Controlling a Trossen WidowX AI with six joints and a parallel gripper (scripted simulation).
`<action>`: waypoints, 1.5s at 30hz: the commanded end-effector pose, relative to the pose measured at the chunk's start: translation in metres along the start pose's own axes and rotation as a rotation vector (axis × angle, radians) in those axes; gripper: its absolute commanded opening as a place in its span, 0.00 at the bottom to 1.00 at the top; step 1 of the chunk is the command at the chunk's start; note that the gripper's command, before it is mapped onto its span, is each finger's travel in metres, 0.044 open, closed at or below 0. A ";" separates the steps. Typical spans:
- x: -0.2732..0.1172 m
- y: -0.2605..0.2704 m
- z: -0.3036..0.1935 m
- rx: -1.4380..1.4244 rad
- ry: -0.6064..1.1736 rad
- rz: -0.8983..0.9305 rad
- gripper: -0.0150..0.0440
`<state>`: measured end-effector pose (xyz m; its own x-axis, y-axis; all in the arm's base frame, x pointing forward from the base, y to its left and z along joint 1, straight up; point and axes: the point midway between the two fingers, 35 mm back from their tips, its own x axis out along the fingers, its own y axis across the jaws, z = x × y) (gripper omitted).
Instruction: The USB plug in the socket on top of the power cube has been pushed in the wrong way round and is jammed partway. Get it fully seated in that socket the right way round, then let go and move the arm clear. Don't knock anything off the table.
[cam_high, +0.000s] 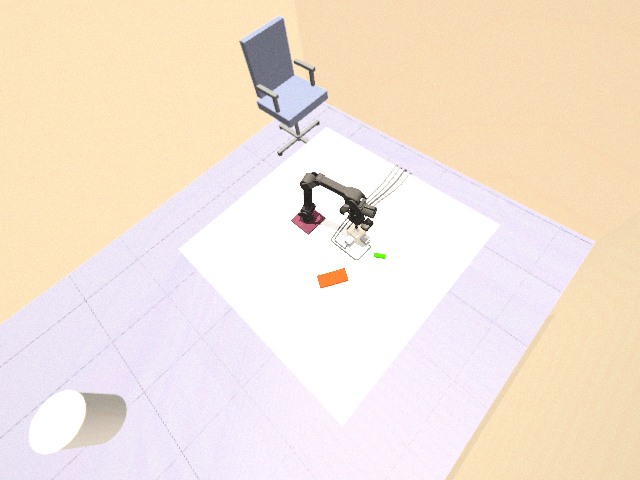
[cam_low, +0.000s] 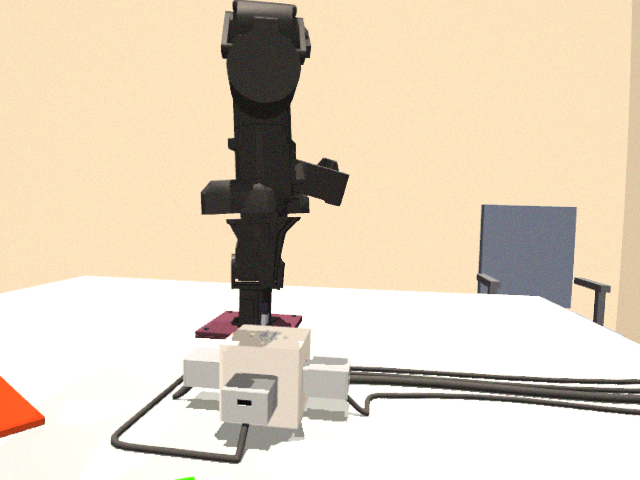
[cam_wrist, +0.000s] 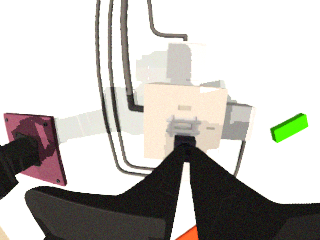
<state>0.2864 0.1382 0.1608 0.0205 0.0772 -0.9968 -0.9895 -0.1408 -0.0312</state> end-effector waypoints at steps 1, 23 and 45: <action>0.001 0.000 0.001 -0.006 -0.007 0.001 0.25; 0.004 0.000 0.002 -0.007 -0.024 0.000 0.25; 0.006 0.000 0.002 -0.007 -0.035 0.000 0.25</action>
<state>0.2864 0.1404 0.1554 0.0164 0.1078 -0.9940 -0.9894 -0.1417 -0.0317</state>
